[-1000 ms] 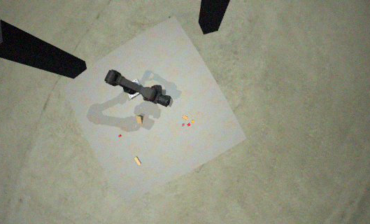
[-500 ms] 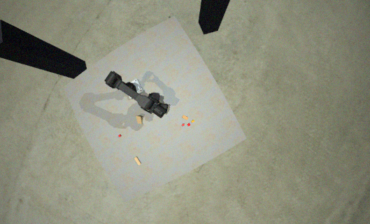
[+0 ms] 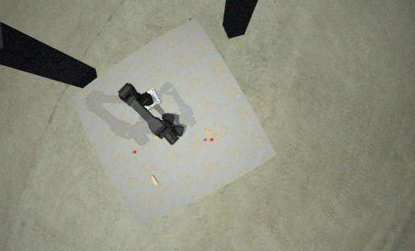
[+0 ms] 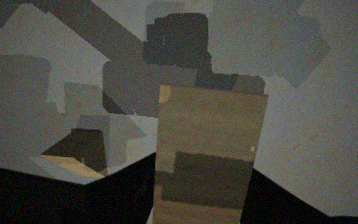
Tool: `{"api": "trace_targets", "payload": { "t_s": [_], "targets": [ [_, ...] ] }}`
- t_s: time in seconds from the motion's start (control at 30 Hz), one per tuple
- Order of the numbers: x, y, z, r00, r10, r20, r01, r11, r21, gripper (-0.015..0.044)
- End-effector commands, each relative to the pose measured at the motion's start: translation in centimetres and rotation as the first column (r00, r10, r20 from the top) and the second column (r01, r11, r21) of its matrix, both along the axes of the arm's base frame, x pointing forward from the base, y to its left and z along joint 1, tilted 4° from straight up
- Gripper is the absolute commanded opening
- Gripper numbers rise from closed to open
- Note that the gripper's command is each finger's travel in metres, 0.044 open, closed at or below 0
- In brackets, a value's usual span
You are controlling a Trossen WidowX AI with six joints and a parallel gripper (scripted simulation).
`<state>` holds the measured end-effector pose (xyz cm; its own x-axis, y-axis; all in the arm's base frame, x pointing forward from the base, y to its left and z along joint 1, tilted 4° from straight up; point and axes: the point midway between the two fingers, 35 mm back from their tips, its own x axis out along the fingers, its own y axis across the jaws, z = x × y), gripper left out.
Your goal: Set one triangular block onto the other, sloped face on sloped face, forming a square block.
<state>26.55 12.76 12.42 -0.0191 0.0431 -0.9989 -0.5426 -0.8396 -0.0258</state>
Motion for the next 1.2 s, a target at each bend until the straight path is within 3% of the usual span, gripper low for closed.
{"api": "trace_targets", "payload": {
  "t_s": [0.0,1.17],
  "targets": [
    [1.2,-1.5,0.4,1.000,0.009,0.008,-0.009,1.000,-0.006,0.0000],
    [6.1,-17.1,2.3,0.998,0.069,-0.013,-0.070,0.997,-0.029,0.0000]
  ]
}}
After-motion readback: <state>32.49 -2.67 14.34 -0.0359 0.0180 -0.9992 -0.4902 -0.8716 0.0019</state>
